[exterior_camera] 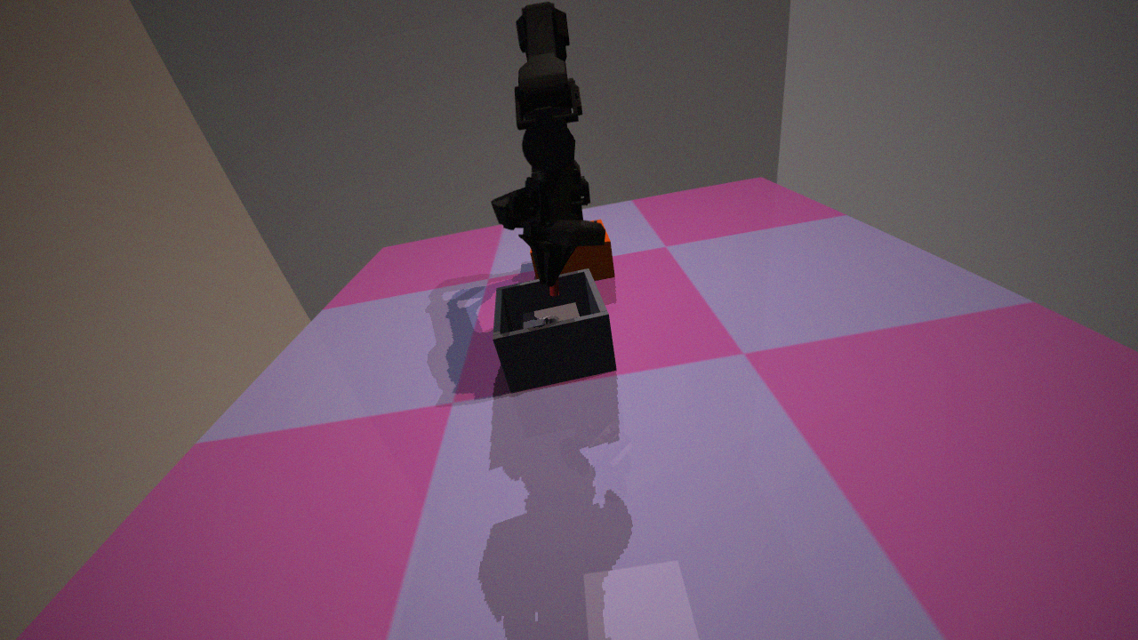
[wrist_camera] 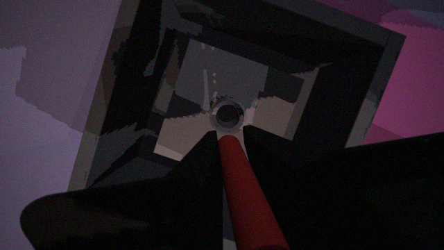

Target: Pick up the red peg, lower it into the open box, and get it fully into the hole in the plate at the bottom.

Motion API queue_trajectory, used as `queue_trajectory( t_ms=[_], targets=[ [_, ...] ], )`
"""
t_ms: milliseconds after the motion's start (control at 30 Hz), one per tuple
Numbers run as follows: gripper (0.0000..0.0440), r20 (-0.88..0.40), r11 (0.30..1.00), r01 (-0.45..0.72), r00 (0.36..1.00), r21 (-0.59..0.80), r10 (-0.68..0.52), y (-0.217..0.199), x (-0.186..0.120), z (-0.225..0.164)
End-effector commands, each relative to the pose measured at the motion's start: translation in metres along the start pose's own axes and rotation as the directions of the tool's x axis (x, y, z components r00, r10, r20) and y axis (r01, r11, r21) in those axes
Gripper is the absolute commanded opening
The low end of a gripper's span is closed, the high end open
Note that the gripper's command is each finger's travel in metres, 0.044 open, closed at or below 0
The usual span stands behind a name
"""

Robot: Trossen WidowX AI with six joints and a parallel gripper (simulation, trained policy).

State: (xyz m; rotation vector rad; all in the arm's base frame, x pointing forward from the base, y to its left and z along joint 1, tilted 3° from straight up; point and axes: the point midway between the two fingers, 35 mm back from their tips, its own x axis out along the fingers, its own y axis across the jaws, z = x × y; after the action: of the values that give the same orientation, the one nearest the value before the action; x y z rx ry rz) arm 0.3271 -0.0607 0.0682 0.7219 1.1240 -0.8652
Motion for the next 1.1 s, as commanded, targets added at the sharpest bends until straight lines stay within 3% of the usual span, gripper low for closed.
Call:
queue_trajectory(
  t_ms=[0,167,367,500,633,967,1067],
  targets=[
    [0.0007,-0.014,1.000,-0.007,1.000,0.009,0.007,0.003,0.009,0.006],
    [0.0016,-0.037,1.000,0.010,0.999,0.007,-0.009,0.001,0.026,0.006],
    [0.0145,-0.059,0.999,0.035,0.998,-0.025,-0.036,-0.003,0.043,0.006],
    [0.0160,-0.064,0.998,0.050,0.997,-0.039,-0.052,-0.002,0.048,0.010],
    [0.0255,-0.047,0.998,0.042,0.998,-0.045,-0.044,0.004,0.051,0.023],
    [0.0440,0.004,0.998,0.032,0.999,-0.062,-0.032,0.017,0.055,0.056],
    [0.0440,0.035,0.998,0.018,0.999,-0.055,-0.016,0.020,0.053,0.069]
  ],
)
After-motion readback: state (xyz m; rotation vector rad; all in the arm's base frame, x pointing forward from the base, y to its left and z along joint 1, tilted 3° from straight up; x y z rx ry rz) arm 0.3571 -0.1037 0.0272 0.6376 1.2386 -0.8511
